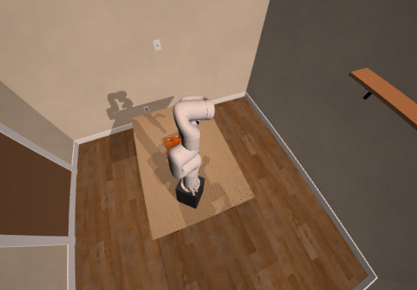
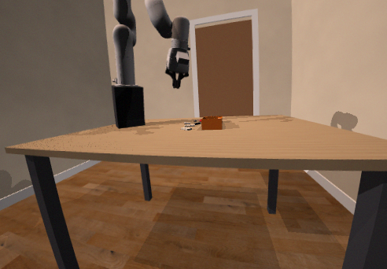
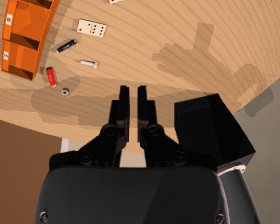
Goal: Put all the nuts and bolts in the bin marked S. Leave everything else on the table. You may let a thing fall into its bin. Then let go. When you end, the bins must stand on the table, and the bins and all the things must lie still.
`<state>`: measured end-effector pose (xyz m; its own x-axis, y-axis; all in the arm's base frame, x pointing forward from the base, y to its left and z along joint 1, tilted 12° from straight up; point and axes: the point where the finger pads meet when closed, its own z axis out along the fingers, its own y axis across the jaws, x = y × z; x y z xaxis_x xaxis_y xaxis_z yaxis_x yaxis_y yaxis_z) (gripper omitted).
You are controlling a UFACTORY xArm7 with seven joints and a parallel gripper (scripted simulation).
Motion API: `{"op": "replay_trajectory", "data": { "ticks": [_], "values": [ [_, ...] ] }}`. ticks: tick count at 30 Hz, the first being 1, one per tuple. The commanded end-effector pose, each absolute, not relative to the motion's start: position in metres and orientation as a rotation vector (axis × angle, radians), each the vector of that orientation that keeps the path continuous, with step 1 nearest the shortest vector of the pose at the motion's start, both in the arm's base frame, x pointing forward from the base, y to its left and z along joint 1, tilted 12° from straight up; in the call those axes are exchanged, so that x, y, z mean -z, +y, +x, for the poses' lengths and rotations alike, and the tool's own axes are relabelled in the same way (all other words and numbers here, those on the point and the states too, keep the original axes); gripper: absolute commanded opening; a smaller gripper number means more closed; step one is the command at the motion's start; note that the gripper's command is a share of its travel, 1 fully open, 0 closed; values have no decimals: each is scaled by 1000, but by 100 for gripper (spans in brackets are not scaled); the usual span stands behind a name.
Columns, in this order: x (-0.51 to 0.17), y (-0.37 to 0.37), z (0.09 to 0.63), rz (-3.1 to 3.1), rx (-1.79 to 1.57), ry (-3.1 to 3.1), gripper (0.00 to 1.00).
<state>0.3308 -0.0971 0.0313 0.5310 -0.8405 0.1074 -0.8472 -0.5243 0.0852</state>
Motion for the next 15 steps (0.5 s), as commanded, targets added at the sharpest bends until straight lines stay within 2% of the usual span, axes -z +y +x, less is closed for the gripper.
{"op": "replay_trajectory", "data": {
  "ticks": [1,15],
  "values": [
    [-32,-92,337,2722,-95,-1308,7],
    [-37,-45,367,2945,-172,-598,7]
  ]
}}
